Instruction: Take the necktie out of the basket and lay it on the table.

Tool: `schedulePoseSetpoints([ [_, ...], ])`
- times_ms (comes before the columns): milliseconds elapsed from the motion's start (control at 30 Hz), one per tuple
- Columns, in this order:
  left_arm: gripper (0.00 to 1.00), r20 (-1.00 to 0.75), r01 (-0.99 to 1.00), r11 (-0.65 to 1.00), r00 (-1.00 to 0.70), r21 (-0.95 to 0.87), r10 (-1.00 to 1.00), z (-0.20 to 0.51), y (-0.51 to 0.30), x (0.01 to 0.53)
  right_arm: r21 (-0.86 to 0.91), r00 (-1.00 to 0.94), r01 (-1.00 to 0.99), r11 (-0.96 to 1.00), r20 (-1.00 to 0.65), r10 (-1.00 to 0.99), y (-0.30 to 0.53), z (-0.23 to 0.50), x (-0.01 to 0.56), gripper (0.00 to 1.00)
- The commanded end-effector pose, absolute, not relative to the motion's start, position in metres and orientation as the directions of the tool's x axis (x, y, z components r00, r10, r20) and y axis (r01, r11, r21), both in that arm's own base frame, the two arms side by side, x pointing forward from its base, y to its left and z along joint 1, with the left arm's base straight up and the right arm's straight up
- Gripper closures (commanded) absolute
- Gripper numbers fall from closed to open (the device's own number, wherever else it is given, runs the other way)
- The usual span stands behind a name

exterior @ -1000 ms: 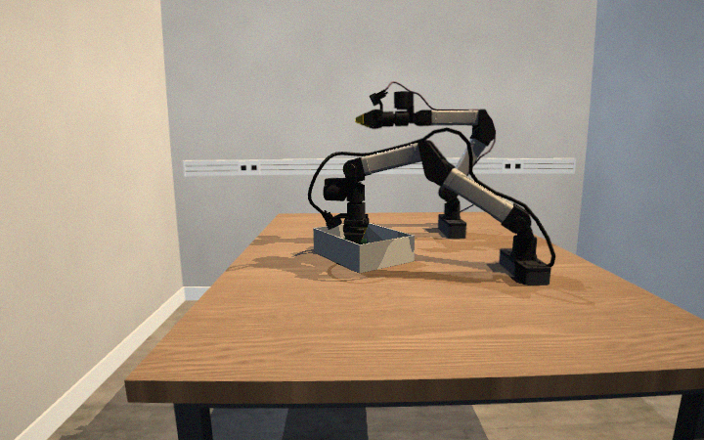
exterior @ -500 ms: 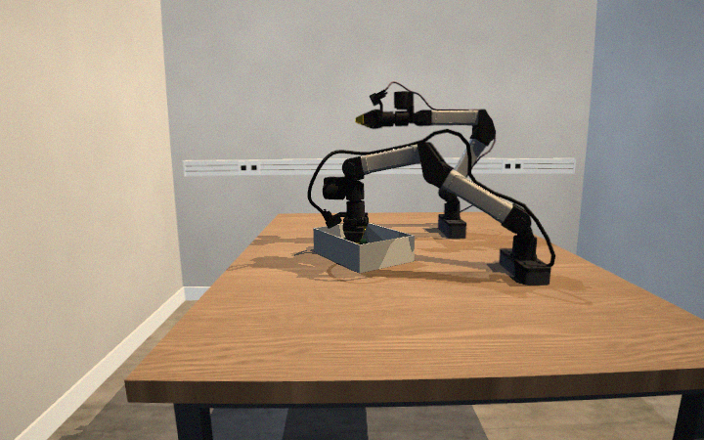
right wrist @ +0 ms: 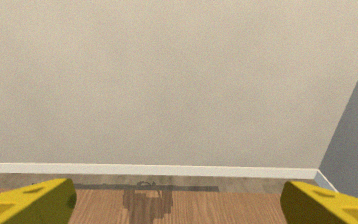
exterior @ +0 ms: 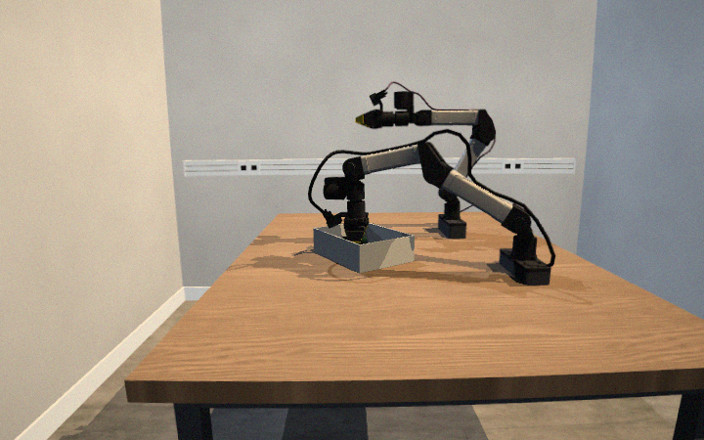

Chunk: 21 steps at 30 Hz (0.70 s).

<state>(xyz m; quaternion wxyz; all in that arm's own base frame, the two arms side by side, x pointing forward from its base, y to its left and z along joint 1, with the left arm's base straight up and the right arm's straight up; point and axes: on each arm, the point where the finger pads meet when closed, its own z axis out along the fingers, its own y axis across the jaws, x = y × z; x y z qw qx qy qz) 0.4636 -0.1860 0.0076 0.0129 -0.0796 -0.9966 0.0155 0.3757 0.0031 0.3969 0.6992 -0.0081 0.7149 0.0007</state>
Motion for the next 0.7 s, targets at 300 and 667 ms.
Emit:
schedulePoseSetpoints([
  [300,0.64,0.033,0.155,0.988,-0.987,-0.013,0.155,0.0060,-0.1833,0.4632,-0.010,-0.015,-0.013,1.000,-1.000,-0.011,0.0031,0.3987,0.3756,0.00],
  [667,0.79,0.033,0.155,0.988,-0.987,-0.013,0.155,0.0060,-0.1833,0.4632,-0.010,-0.015,-0.013,1.000,-1.000,-0.011,0.0031,0.3987,0.3756,0.00],
])
